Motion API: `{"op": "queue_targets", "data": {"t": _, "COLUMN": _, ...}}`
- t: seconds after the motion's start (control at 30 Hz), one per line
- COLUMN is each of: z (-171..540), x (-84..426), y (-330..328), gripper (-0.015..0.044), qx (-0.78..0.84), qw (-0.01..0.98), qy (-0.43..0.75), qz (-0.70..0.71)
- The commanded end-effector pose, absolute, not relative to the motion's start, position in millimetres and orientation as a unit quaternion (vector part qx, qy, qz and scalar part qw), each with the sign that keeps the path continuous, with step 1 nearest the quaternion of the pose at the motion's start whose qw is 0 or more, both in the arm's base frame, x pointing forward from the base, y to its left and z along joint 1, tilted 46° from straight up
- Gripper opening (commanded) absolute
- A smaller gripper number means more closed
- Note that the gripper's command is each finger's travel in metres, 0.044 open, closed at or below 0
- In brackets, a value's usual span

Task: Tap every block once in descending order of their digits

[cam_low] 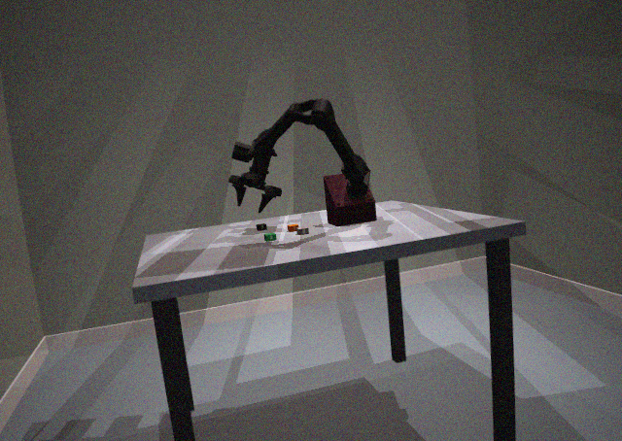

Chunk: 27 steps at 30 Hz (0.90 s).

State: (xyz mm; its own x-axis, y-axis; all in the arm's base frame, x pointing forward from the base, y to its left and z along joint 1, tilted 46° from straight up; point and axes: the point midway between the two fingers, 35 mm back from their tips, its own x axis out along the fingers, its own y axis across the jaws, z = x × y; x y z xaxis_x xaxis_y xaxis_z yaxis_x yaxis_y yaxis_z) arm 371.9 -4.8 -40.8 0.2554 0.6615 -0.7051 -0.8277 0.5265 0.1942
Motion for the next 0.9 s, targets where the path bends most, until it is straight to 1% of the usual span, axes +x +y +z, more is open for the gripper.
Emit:
{"op": "queue_targets", "data": {"t": 0.0, "z": -12, "x": 302, "y": -12, "gripper": 0.04, "qx": 0.071, "qw": 0.725, "qy": 0.55, "qz": 0.407}}
{"op": "queue_targets", "data": {"t": 0.3, "z": 28, "x": 241, "y": -12, "gripper": 0.04, "qx": 0.214, "qw": 0.631, "qy": 0.669, "qz": 0.328}}
{"op": "queue_targets", "data": {"t": 0.87, "z": 28, "x": 241, "y": -12, "gripper": 0.04, "qx": 0.214, "qw": 0.631, "qy": 0.669, "qz": 0.328}}
